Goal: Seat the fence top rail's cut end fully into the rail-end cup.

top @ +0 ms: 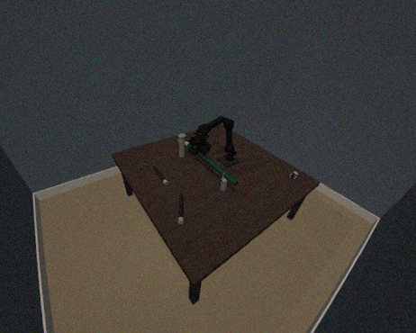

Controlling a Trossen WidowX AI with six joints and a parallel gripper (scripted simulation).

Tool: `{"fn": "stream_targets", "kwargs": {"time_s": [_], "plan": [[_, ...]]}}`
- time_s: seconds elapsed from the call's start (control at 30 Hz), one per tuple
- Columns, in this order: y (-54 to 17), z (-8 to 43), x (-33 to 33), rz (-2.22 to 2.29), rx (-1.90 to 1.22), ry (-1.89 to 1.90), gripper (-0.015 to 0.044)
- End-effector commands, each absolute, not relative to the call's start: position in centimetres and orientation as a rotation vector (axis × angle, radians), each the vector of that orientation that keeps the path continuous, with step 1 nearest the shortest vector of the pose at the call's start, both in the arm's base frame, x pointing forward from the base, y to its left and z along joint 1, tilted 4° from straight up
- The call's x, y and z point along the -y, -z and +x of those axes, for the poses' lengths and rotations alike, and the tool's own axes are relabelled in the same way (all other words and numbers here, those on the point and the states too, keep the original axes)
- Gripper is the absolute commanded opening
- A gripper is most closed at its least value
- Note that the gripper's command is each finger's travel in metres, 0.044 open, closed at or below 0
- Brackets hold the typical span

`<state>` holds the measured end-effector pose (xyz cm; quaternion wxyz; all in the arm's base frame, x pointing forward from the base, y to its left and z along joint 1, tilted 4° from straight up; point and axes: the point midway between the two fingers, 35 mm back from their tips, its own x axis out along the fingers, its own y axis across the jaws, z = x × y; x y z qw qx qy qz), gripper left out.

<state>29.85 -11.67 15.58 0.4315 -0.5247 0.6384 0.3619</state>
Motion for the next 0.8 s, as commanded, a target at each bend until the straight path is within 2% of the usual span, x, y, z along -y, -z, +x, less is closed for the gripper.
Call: {"fn": "stream_targets", "kwargs": {"time_s": [0.0, 0.77], "plan": [[-15.59, 29.86, 11.67, -1.308, -1.592, -0.902, 0.0000], [-15.25, 29.88, 11.73, -1.302, -1.583, -0.909, 0.0000]]}}
